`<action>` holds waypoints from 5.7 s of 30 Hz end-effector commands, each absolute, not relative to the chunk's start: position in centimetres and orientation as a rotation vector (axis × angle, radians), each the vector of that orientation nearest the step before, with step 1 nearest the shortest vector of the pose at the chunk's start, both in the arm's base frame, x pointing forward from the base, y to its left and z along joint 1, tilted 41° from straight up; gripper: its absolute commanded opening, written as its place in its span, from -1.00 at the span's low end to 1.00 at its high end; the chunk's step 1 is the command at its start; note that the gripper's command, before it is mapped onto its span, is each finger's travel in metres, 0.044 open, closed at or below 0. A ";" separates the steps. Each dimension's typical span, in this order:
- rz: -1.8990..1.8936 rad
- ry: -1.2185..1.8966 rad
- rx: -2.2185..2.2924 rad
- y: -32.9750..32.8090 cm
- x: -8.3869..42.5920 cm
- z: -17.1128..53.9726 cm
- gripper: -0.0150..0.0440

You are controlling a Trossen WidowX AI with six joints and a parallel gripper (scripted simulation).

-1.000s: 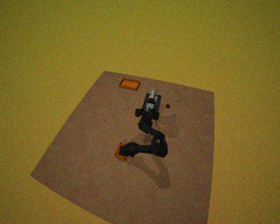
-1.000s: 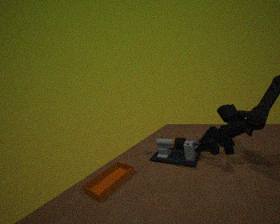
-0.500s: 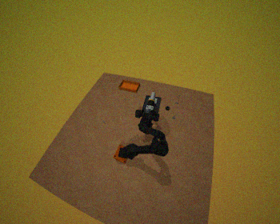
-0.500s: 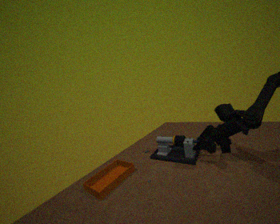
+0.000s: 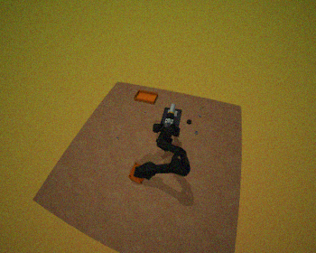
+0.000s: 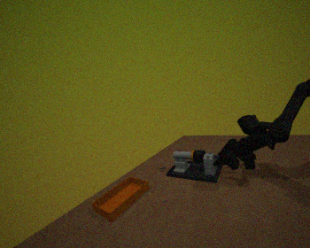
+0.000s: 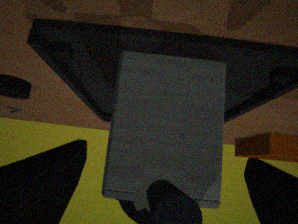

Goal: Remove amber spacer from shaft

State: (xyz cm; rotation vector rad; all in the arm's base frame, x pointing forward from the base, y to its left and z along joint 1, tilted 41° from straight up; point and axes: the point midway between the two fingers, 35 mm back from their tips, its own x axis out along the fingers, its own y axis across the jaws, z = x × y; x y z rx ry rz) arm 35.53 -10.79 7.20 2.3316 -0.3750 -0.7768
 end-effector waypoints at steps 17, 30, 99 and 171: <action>-0.776 -0.372 2.331 -10.8 35.5 7.2 -0.49; -0.775 -0.369 2.331 -10.7 34.8 7.2 -0.49; -0.776 -0.369 2.331 -10.5 33.3 7.3 -0.49; -0.776 -0.369 2.330 -10.4 32.6 7.4 -0.49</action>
